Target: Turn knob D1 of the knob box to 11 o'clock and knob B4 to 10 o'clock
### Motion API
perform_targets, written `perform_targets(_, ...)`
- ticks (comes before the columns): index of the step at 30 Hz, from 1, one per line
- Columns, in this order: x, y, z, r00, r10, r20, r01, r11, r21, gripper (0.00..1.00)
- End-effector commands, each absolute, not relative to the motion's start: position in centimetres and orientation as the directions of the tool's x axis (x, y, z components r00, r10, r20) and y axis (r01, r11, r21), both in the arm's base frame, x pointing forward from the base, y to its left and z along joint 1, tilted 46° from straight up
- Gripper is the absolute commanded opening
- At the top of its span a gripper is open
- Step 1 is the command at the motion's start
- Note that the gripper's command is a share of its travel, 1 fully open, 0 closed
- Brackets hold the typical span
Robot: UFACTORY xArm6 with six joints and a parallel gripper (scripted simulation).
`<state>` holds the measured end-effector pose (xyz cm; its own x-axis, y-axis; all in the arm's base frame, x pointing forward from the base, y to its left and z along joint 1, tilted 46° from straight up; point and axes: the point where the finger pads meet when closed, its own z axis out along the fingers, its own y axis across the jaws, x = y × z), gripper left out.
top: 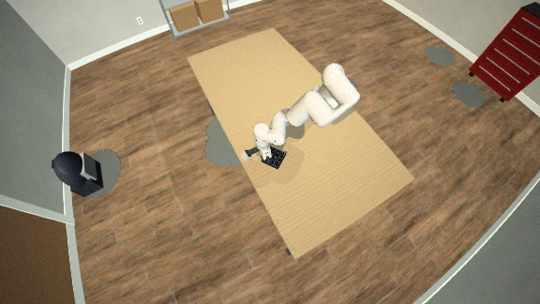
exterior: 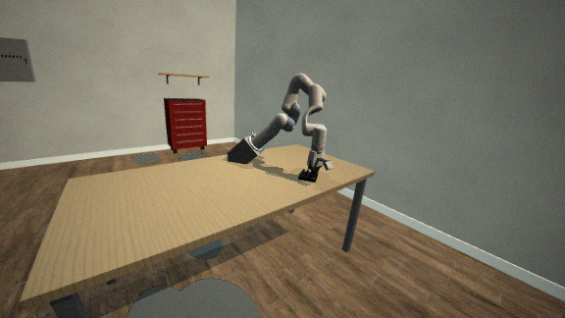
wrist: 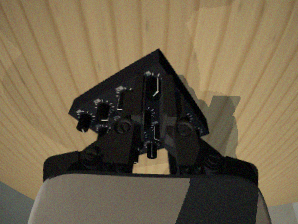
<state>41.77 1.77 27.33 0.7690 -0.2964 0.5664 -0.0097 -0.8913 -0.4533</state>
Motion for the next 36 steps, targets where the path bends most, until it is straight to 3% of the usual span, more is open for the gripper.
perform_targets(1,41.81,1.76,27.46,0.768,-0.331,0.549,-0.043,-0.881,-0.471,0.08)
perform_targets(16,41.81,1.76,27.46,0.691,-0.647,0.323,-0.338,-0.684,-0.647,0.08)
perform_targets(36,41.81,1.76,27.46,0.537,-0.839,0.086,-0.551,-0.426,-0.718,0.08)
